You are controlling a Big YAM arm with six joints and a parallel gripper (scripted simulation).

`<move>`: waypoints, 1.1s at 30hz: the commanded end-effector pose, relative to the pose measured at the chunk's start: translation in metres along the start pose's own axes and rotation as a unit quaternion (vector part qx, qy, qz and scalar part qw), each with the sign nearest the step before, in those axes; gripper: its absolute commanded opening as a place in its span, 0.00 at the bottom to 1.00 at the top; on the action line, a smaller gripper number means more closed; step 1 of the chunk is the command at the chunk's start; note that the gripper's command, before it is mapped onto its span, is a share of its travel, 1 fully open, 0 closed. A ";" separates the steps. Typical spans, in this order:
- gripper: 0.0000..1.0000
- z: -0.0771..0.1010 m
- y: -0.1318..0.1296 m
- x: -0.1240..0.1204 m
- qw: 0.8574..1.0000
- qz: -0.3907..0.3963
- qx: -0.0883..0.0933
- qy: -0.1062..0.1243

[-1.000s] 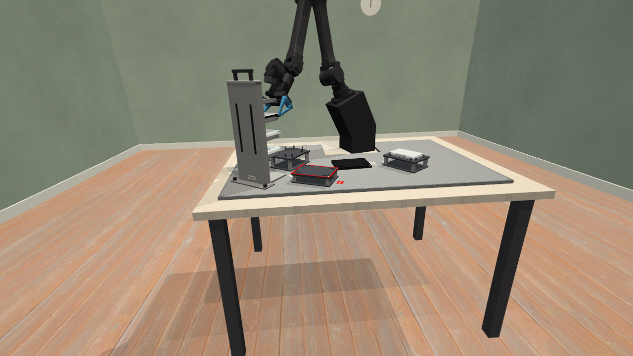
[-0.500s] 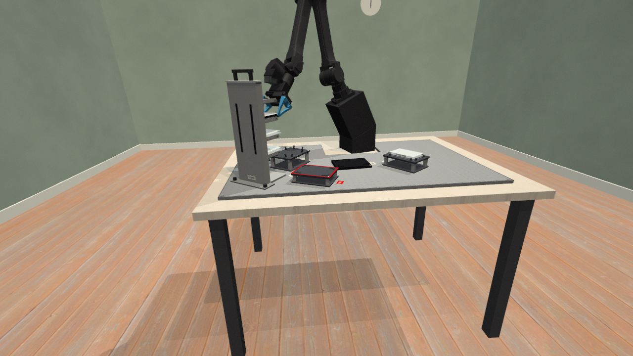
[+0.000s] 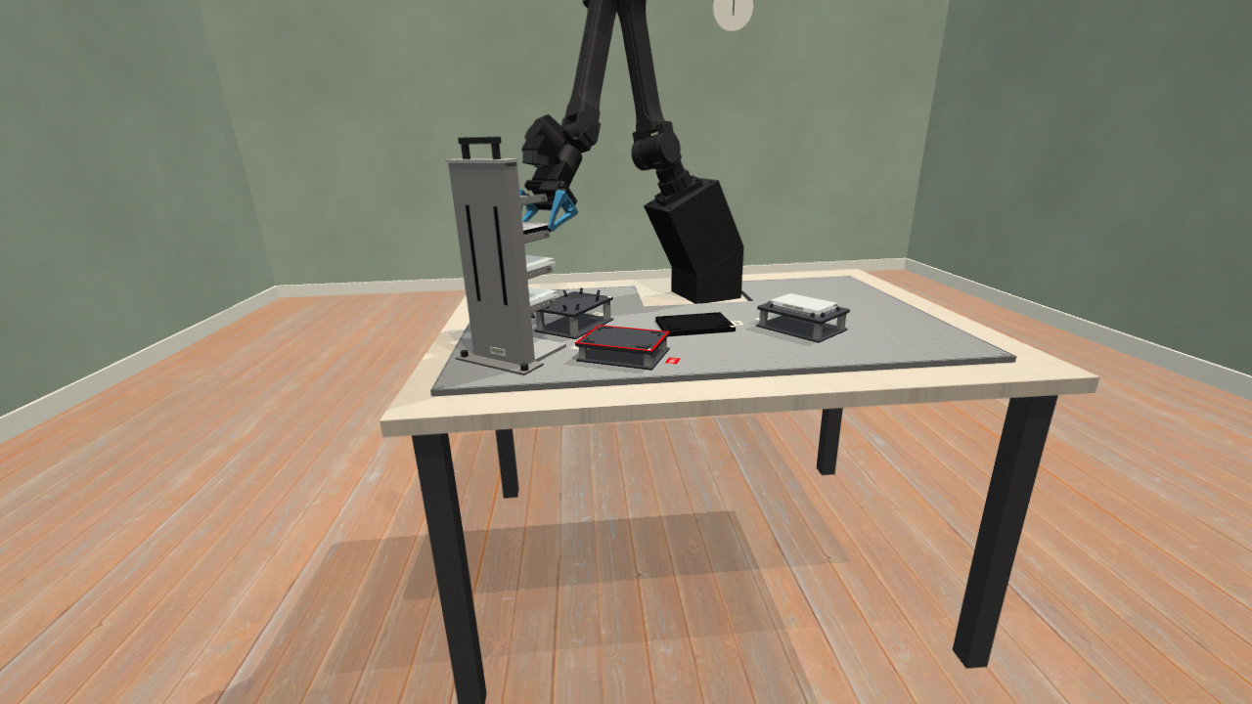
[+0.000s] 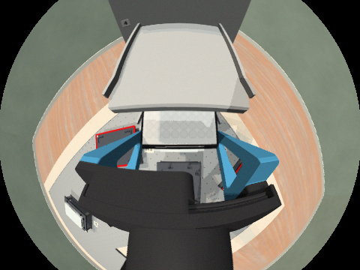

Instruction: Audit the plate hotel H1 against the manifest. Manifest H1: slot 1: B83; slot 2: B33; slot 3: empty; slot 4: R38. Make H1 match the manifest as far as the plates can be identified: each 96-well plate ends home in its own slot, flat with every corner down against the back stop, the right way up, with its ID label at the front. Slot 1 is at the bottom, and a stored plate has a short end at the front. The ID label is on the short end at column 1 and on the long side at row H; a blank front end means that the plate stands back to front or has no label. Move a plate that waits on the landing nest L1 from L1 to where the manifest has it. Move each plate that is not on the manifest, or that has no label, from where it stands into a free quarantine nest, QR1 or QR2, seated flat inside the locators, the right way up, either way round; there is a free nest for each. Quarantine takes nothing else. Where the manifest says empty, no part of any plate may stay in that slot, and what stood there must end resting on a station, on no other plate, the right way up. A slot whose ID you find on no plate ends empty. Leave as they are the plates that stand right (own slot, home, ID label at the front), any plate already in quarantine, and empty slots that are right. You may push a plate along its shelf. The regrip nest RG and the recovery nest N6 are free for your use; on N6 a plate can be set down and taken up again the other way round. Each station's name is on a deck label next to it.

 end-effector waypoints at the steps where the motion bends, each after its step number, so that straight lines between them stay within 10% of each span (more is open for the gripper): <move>1: 0.86 0.006 -0.004 0.004 1.000 -0.006 -0.003 -0.005; 33: 0.86 0.031 -0.002 -0.023 1.000 0.003 -0.008 -0.010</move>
Point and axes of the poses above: the point where the finger pads meet when closed, its own z axis back along the fingers, its own y axis across the jaws, x = y × z, the point moved 4 cm from there along z, back along the fingers, and after that the axes turned 8 degrees about z, right-handed, at the moved point
